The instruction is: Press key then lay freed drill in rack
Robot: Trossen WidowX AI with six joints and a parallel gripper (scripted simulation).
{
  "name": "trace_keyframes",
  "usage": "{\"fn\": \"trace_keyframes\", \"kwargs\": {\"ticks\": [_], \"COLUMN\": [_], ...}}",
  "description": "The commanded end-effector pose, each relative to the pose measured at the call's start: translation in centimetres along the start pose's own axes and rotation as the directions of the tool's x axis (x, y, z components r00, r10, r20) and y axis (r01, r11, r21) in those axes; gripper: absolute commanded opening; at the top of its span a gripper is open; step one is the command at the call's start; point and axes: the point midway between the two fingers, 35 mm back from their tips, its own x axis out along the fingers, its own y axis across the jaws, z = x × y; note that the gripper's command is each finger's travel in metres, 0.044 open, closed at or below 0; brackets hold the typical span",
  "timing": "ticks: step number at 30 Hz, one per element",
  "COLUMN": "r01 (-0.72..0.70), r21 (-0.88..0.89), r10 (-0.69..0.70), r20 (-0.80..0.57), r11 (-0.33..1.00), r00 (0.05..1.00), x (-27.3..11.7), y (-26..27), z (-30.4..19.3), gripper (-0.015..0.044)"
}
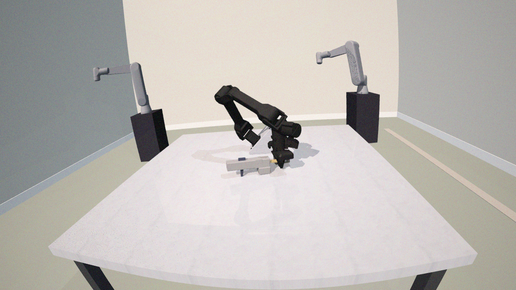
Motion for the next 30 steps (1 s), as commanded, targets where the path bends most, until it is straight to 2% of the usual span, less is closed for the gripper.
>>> {"fn": "trace_keyframes", "kwargs": {"ticks": [1, 5, 30], "r01": [0.000, 0.000, -0.001], "r21": [0.000, 0.000, -0.007], "r10": [0.000, 0.000, 0.001], "r20": [0.000, 0.000, -0.005], "r11": [1.000, 1.000, 1.000], "r00": [1.000, 1.000, 1.000], "x": [0.0, 0.0, -0.3], "y": [0.0, 0.0, 0.2], "z": [0.0, 0.0, 1.4], "gripper": [0.0026, 0.0000, 0.0000]}}
